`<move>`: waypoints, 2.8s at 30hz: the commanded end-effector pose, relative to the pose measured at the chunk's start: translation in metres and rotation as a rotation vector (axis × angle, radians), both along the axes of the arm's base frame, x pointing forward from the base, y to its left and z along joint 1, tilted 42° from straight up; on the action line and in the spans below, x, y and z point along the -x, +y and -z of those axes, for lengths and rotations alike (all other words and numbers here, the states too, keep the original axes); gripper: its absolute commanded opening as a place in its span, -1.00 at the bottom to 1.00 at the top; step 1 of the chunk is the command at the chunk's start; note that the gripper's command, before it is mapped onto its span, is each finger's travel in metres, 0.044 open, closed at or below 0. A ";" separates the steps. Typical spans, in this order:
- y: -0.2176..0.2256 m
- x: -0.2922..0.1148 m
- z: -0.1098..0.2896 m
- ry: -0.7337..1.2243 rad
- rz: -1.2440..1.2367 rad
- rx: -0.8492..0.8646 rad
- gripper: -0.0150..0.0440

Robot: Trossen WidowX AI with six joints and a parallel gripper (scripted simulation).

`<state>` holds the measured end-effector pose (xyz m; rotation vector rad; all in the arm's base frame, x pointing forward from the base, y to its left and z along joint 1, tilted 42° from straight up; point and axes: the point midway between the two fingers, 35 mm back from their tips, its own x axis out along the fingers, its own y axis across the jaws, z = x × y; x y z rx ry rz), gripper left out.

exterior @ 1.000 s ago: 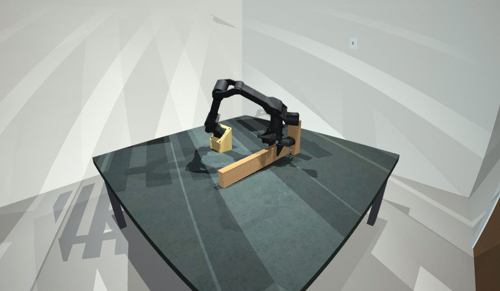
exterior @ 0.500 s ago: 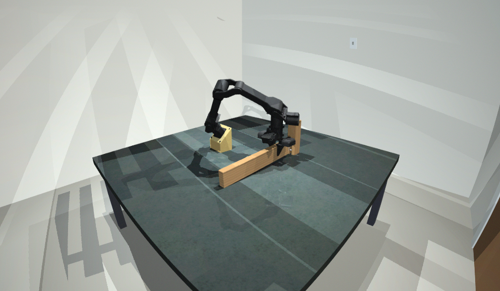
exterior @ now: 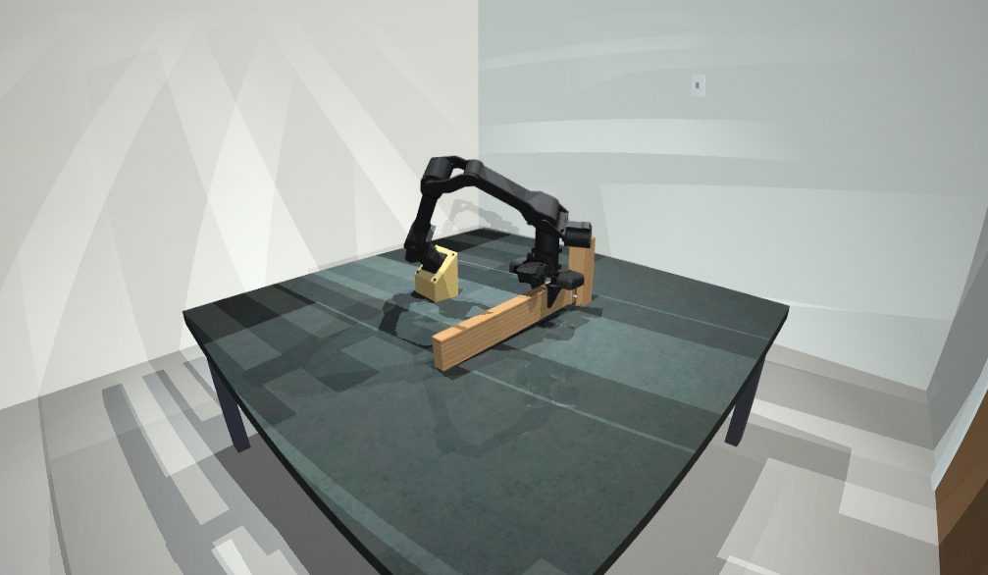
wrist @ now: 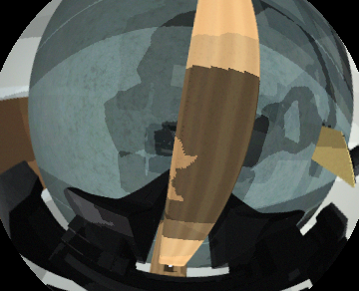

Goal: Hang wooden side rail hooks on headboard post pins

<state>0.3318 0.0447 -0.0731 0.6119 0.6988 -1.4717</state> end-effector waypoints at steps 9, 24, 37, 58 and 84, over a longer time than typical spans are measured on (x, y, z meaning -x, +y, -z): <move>0.004 -0.002 0.000 -0.005 -0.004 -0.005 -0.49; 0.006 0.000 0.001 -0.005 -0.004 -0.005 -0.49; 0.007 -0.001 0.002 -0.005 -0.004 -0.005 -0.49; 0.008 -0.001 0.004 -0.005 -0.004 -0.005 -0.49; 0.010 -0.001 0.005 -0.005 -0.004 -0.005 -0.49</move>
